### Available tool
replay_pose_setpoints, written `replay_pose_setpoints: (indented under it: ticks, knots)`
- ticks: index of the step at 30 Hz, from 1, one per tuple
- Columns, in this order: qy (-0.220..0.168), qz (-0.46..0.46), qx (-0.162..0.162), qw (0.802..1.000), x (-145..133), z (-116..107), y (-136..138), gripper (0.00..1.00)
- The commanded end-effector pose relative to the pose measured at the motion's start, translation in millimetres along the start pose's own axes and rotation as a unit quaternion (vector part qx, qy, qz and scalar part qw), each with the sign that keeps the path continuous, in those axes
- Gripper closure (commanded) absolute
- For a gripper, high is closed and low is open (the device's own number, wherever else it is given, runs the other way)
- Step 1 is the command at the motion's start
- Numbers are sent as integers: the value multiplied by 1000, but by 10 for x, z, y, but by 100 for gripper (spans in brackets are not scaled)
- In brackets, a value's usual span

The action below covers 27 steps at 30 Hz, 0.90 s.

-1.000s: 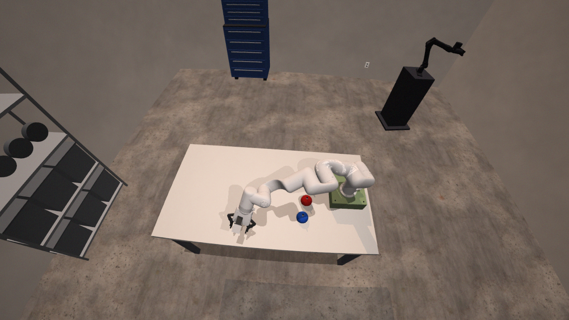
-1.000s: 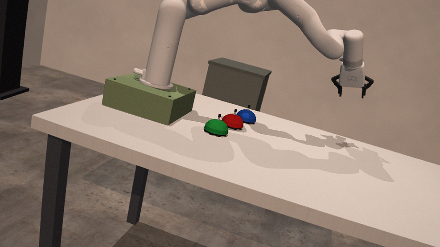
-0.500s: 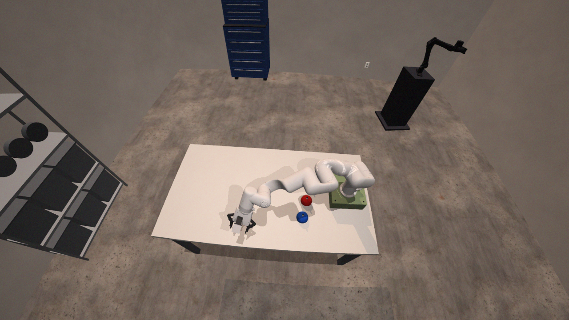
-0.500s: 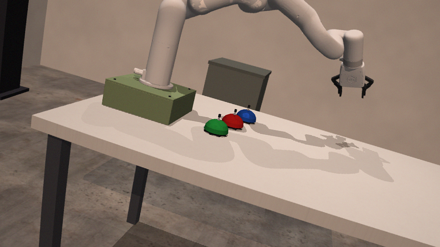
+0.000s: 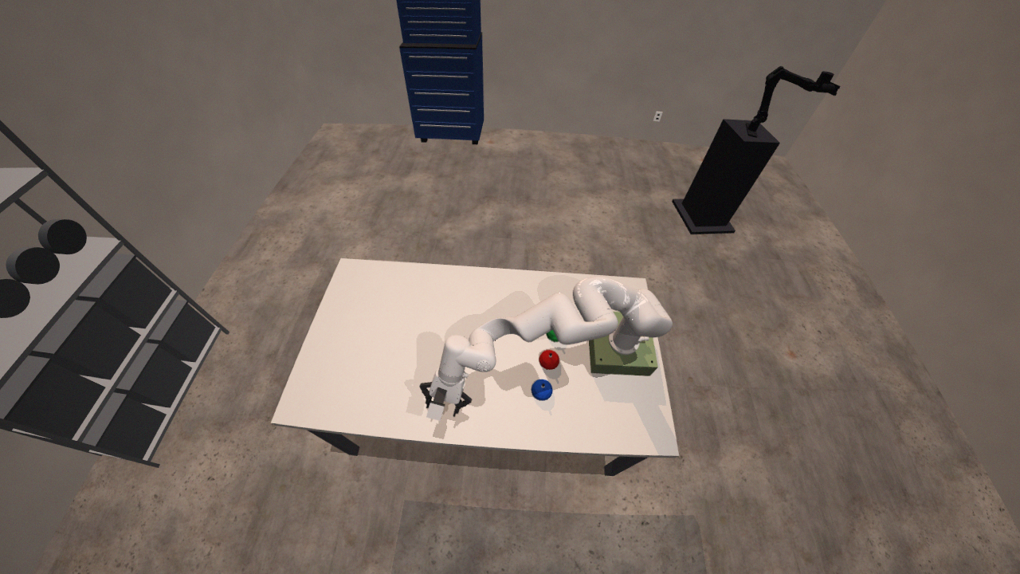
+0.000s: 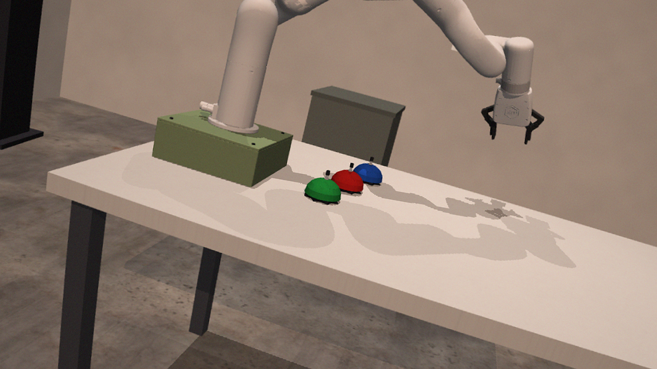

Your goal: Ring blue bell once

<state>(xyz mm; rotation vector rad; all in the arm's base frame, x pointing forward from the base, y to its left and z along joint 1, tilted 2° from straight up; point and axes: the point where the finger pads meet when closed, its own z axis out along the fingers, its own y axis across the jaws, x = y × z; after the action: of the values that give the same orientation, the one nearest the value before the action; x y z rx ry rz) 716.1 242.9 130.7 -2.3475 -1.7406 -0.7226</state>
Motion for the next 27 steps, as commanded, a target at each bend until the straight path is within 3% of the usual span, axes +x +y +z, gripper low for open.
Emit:
replay_pose_setpoints:
  ticks: [1, 3, 8, 11, 13, 14, 18, 20, 22, 23, 25, 26, 27]
  knots:
    - [-10, 5, -3, 1000, -41, -80, -122, 0]
    - [-36, 13, 9, 999, -163, -173, -396, 0]
    - [-49, 17, 15, 999, -238, -226, -555, 0]
    - [-78, 24, 26, 996, -419, -343, -907, 0]
    - [-78, 24, 26, 996, -419, -343, -907, 0]
    - [-93, 27, 32, 995, -523, -405, -1097, 0]
    - [-93, 27, 32, 995, -523, -405, -1097, 0]
    - [-121, 32, 42, 991, -754, -529, -1491, 0]
    - [-121, 32, 42, 991, -754, -529, -1491, 0]
    - [-135, 34, 47, 989, -876, -589, -1689, 0]
    - [-135, 34, 47, 989, -876, -589, -1689, 0]
    - [-148, 35, 51, 987, -1001, -646, -1883, 0]
    - [-148, 35, 51, 987, -1001, -646, -1883, 0]
